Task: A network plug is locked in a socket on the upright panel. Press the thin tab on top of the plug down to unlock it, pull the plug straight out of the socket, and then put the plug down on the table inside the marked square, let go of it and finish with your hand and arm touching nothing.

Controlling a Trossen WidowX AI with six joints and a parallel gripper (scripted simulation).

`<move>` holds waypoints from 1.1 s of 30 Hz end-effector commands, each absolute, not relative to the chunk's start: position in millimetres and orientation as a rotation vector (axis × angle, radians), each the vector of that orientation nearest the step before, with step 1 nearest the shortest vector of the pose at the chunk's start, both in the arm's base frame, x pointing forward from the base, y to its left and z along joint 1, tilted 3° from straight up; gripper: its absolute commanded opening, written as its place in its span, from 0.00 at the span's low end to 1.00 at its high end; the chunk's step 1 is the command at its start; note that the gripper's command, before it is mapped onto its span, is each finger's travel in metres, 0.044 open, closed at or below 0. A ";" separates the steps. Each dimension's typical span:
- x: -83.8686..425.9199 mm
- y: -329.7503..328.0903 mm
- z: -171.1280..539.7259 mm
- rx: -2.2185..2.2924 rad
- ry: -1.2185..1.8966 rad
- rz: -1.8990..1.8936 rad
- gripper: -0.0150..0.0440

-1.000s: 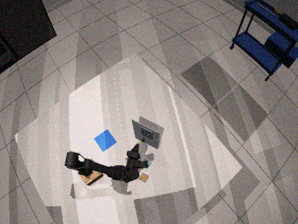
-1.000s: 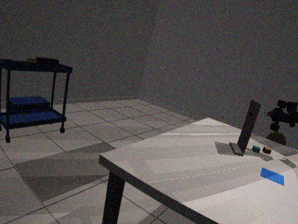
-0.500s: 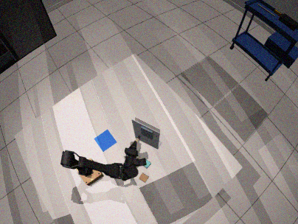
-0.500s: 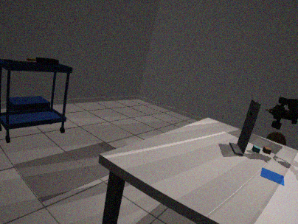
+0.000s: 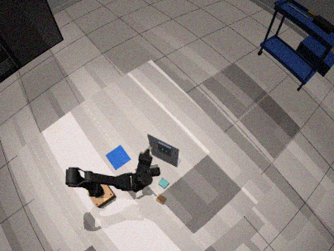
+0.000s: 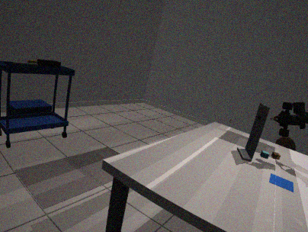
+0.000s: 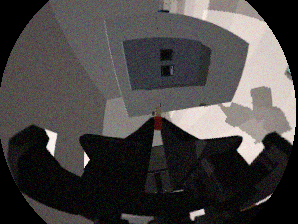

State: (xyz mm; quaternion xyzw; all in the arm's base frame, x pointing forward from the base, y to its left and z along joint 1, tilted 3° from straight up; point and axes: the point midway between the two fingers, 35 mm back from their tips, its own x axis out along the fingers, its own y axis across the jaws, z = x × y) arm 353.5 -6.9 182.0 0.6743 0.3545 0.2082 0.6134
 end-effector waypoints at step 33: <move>316.0 106.0 120.5 1.519 1.078 0.145 0.25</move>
